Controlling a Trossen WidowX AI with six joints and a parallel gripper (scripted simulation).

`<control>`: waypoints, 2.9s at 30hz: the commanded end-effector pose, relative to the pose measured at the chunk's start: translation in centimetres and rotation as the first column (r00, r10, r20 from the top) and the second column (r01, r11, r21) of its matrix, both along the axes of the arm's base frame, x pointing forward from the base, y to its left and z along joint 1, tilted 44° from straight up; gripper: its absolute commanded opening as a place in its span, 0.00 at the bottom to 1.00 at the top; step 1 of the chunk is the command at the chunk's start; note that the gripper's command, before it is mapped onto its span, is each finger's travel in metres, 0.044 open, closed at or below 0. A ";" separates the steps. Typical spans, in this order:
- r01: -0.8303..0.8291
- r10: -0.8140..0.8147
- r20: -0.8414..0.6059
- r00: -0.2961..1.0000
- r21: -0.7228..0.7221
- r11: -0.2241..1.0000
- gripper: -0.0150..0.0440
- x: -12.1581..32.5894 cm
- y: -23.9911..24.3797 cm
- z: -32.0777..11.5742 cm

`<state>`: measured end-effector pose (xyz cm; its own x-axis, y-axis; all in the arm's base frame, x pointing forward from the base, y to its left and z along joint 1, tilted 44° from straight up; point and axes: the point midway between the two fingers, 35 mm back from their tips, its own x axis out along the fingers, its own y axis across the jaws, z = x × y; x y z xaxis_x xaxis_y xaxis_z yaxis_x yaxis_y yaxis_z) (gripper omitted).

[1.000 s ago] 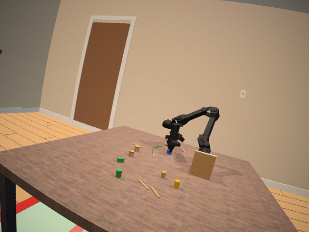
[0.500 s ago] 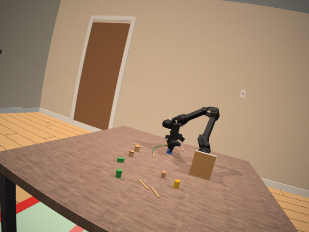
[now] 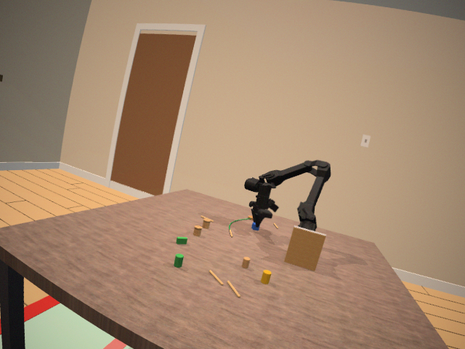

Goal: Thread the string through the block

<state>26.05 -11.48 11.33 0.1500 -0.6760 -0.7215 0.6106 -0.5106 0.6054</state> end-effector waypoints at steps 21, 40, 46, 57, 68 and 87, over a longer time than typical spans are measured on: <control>-0.149 0.128 0.134 0.983 0.154 0.977 0.25 -1.1 -0.9 0.3; -0.332 0.255 0.294 0.921 0.255 0.908 0.25 -1.9 -2.2 0.4; -0.386 0.283 0.339 0.897 0.289 0.876 0.25 -2.2 -2.6 0.2; -0.467 0.323 0.409 0.853 0.323 0.824 0.25 -2.6 -3.1 0.2; -0.535 0.352 0.463 0.814 0.359 0.765 0.25 -2.9 -3.5 -0.1; -0.578 0.368 0.506 0.780 0.359 0.733 0.65 -3.6 -3.6 1.0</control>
<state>22.91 -15.04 11.48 0.6775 -0.0203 -0.7352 0.6301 -0.4995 0.5945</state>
